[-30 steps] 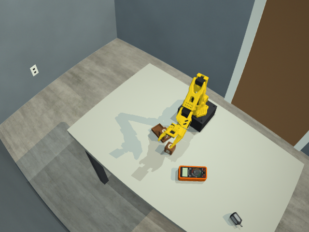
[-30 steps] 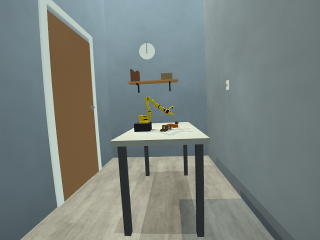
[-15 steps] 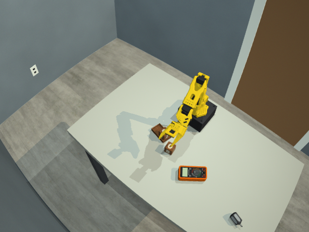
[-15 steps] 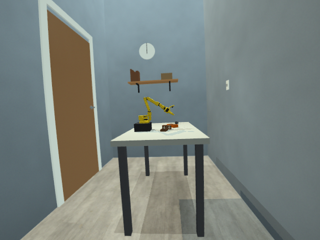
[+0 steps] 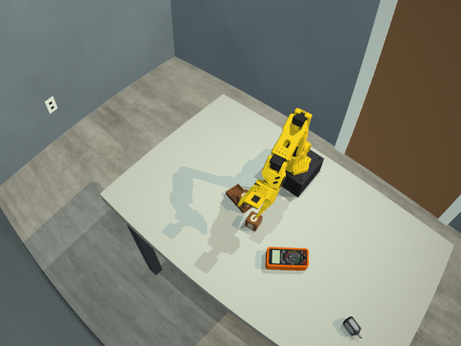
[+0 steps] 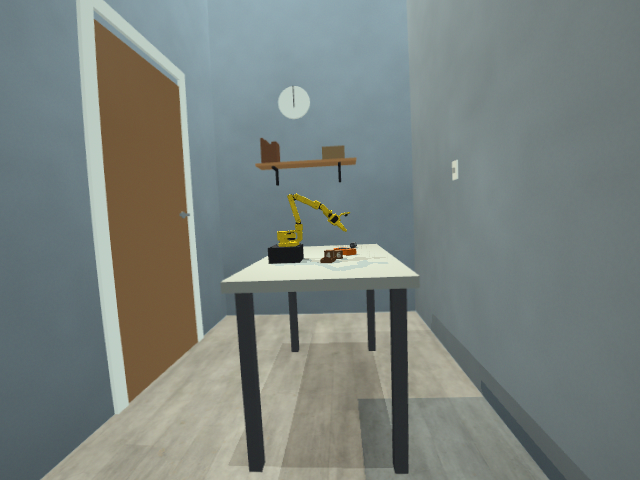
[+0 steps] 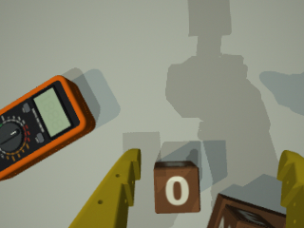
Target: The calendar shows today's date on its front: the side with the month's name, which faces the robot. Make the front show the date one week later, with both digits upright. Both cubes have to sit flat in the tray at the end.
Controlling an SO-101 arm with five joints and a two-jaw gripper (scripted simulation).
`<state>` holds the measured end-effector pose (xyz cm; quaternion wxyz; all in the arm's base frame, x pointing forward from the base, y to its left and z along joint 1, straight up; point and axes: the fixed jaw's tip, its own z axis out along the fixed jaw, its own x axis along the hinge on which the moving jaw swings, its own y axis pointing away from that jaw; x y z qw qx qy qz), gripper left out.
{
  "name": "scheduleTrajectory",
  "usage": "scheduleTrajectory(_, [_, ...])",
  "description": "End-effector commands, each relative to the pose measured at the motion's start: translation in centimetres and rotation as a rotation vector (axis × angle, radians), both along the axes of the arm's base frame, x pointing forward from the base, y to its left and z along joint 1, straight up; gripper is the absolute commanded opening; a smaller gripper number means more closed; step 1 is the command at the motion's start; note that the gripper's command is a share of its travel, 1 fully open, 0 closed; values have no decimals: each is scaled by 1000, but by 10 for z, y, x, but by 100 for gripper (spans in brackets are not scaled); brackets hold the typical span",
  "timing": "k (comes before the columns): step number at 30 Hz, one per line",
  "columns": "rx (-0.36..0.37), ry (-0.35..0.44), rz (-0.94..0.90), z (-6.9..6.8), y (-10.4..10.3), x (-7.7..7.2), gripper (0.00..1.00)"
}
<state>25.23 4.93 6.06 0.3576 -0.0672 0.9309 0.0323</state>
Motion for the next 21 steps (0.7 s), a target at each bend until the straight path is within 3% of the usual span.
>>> scheduleTrajectory(1, [-34, 203, 4, -18, 0, -9, 35])
scheduleTrajectory(10, [-65, 386, 5, -40, -2, -22, 35])
scheduleTrajectory(12, [-65, 386, 5, -40, -2, -22, 35])
scheduleTrajectory(13, [-76, 455, 6, -48, -2, -26, 35])
scheduleTrajectory(21, [-104, 614, 9, -65, -3, -35, 35])
